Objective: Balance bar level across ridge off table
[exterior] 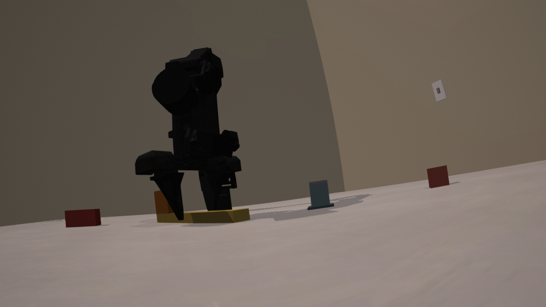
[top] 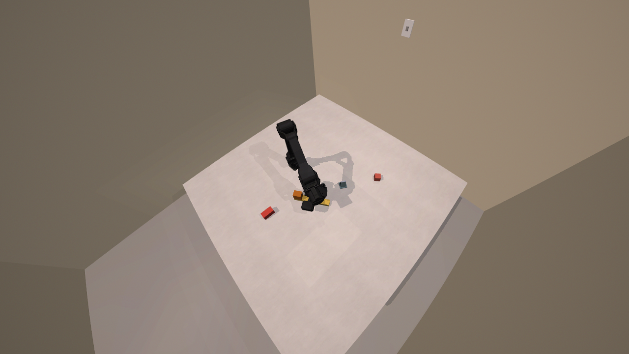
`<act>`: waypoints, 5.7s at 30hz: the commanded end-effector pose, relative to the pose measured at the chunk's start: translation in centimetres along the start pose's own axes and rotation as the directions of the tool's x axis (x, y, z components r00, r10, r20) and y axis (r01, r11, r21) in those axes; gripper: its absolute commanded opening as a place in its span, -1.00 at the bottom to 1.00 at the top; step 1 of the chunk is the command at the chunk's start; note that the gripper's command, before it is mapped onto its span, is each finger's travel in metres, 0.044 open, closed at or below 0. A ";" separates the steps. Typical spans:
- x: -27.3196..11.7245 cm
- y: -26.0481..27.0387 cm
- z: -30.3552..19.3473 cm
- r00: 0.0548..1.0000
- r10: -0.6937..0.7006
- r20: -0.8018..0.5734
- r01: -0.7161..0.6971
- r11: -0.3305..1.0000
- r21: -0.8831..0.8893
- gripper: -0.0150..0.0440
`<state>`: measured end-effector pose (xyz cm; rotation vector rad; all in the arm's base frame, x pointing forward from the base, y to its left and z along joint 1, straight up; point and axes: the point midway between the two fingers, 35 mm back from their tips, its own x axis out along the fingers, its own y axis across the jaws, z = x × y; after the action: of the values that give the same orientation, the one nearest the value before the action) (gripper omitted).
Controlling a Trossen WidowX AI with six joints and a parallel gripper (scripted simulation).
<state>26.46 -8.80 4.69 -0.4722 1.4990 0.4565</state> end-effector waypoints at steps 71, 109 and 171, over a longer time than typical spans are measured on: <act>-9.5 1.0 3.6 1.000 -0.002 0.000 0.002 0.978 0.208 -0.49; -9.8 8.0 15.1 1.000 0.004 0.009 -0.010 0.583 0.812 -0.49; -5.3 10.2 16.7 1.000 0.006 0.011 -0.012 0.397 0.918 -0.49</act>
<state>34.41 9.07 10.12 0.4593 1.5016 -0.4333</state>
